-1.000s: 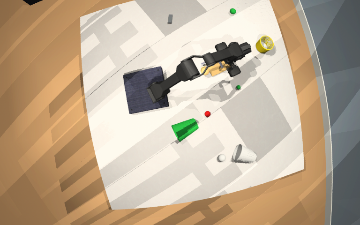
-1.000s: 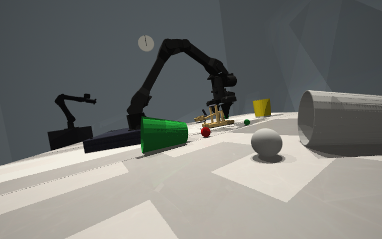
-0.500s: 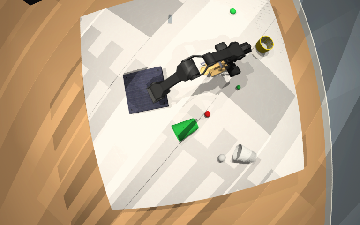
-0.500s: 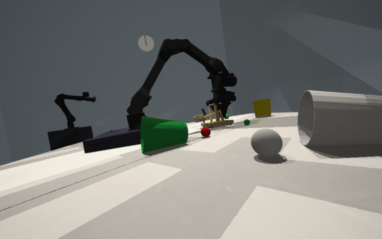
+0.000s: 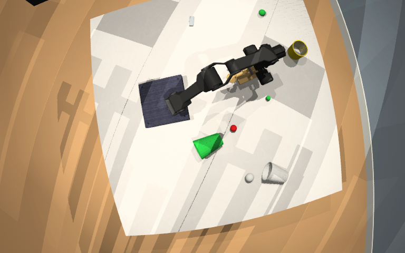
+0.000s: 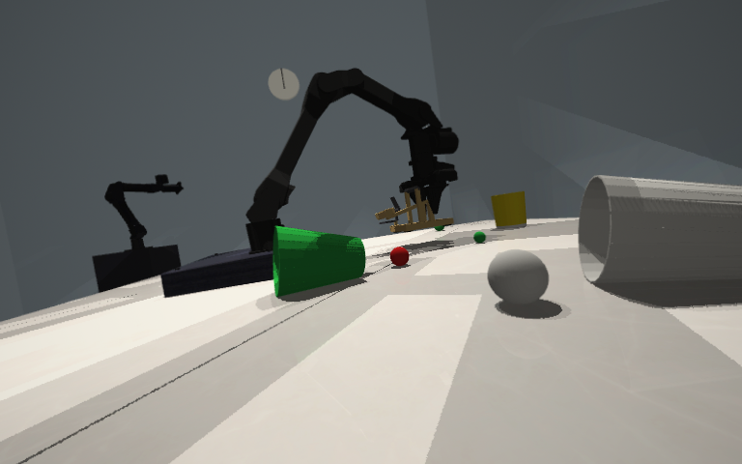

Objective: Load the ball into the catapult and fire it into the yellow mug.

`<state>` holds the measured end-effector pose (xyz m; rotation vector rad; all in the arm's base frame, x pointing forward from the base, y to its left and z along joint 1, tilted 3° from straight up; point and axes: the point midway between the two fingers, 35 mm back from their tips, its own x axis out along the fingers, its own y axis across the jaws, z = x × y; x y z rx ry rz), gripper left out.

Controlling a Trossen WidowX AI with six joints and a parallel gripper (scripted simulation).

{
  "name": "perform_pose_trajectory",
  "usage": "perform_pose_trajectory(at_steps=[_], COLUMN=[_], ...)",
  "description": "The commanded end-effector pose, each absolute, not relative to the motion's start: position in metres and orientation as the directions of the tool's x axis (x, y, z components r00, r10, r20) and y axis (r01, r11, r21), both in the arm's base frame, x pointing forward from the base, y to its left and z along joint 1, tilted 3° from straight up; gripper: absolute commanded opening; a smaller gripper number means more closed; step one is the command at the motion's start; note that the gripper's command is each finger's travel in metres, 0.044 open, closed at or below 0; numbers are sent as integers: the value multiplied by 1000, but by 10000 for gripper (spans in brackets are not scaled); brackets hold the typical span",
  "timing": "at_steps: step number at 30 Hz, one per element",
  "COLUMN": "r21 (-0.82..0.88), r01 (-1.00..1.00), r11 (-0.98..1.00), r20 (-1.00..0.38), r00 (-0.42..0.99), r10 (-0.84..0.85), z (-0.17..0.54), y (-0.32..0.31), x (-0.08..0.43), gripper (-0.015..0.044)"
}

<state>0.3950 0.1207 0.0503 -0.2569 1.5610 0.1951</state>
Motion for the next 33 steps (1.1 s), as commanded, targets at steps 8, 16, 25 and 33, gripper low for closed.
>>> perform_pose_trajectory(at_steps=[8, 16, 25, 33], r21=[-36, -36, -39, -39], r01=[-285, -286, -283, -283], r11=[958, 958, 958, 958], r20=[-999, -999, -999, -999], r00=[2, 1, 1, 1], r10=[-37, -37, -40, -40], z=[33, 20, 12, 12], y=[121, 121, 120, 120], x=[395, 395, 395, 395], gripper=[0, 0, 0, 79])
